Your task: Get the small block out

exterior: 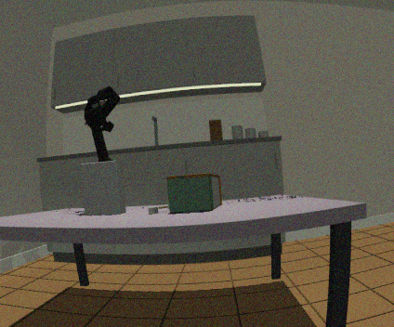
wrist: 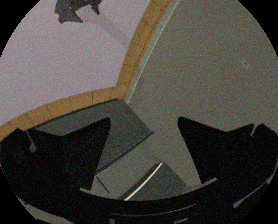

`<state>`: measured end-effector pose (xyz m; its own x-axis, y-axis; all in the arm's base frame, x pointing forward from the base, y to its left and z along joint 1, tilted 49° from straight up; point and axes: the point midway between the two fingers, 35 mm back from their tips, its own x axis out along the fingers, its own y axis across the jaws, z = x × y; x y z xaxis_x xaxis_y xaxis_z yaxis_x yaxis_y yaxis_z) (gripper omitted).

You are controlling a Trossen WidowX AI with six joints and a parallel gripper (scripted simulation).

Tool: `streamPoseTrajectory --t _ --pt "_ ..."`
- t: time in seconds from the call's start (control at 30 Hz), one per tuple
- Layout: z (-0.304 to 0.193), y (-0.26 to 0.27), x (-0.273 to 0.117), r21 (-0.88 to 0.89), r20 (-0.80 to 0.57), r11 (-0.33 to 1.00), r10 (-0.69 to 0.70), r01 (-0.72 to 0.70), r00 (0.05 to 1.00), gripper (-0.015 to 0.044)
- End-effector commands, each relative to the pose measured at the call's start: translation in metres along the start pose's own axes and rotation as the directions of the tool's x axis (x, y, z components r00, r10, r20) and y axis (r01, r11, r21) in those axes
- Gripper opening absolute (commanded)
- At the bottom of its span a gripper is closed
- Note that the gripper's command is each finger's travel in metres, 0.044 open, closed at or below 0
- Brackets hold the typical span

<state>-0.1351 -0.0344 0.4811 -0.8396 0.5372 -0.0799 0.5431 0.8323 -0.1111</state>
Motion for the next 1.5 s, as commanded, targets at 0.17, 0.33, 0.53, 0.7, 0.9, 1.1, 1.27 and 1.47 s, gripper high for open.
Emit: streamPoseTrajectory --t 0.17,0.33,0.53,0.7,0.9,1.1,1.27,1.47 --pt "-0.006 0.046 0.02 -0.026 0.019 0.988 0.151 -0.15 0.988 0.04" --pt "-0.011 0.125 0.041 -0.074 0.098 0.953 0.301 -0.295 0.949 0.04" --pt "-0.002 0.219 0.038 -0.133 0.193 0.894 0.447 -0.428 0.873 0.04" --pt "0.019 0.293 0.013 -0.181 0.278 0.838 0.545 -0.514 0.791 0.04" --pt "0.058 0.364 -0.04 -0.221 0.38 0.783 0.618 -0.581 0.688 0.04" --pt "0.107 0.416 -0.109 -0.232 0.446 0.743 0.654 -0.627 0.611 0.04" --pt "0.159 0.437 -0.167 -0.192 0.492 0.734 0.646 -0.651 0.584 0.04" --pt "0.232 0.437 -0.238 -0.133 0.519 0.724 0.633 -0.677 0.574 0.04"
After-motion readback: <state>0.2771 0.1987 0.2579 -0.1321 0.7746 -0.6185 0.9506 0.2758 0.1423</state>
